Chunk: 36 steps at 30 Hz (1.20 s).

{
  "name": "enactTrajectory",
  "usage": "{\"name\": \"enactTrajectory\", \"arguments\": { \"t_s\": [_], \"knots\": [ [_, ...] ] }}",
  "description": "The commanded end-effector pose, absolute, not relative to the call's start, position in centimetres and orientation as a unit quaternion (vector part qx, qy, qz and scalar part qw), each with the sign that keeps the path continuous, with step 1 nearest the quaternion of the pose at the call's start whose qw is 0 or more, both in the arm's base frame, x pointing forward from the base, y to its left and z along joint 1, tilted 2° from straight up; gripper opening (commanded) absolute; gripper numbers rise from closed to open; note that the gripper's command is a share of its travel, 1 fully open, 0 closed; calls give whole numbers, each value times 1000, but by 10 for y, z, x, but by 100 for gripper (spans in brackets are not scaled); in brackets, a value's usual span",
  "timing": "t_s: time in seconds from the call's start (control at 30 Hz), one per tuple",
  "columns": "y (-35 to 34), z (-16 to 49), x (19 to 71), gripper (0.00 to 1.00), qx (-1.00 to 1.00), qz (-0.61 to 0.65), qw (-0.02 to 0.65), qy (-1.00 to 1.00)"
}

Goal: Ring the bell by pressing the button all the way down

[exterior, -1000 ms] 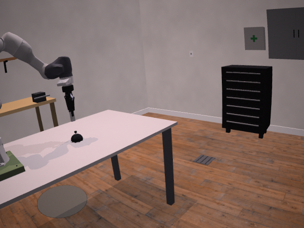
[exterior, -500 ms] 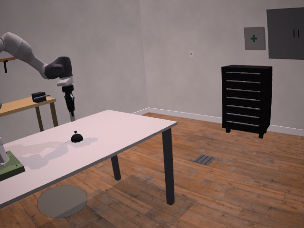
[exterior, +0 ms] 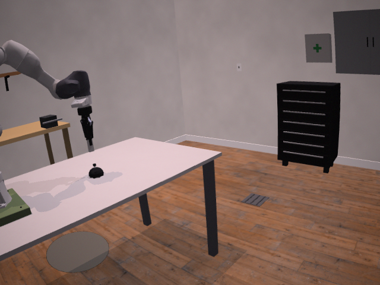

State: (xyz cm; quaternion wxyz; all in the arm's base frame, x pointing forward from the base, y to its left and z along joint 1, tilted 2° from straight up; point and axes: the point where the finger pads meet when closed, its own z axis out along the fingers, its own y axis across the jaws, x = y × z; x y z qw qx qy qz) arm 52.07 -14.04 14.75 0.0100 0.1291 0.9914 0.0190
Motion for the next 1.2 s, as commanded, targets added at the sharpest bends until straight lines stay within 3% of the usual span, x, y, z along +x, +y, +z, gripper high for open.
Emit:
{"name": "enactTrajectory", "arguments": {
  "t_s": [0.0, 1.17],
  "knots": [
    [-141, 148, 520, 0, 130, 18, 9, 991],
    [-136, 116, 523, 0, 130, 18, 8, 991]
  ]
}}
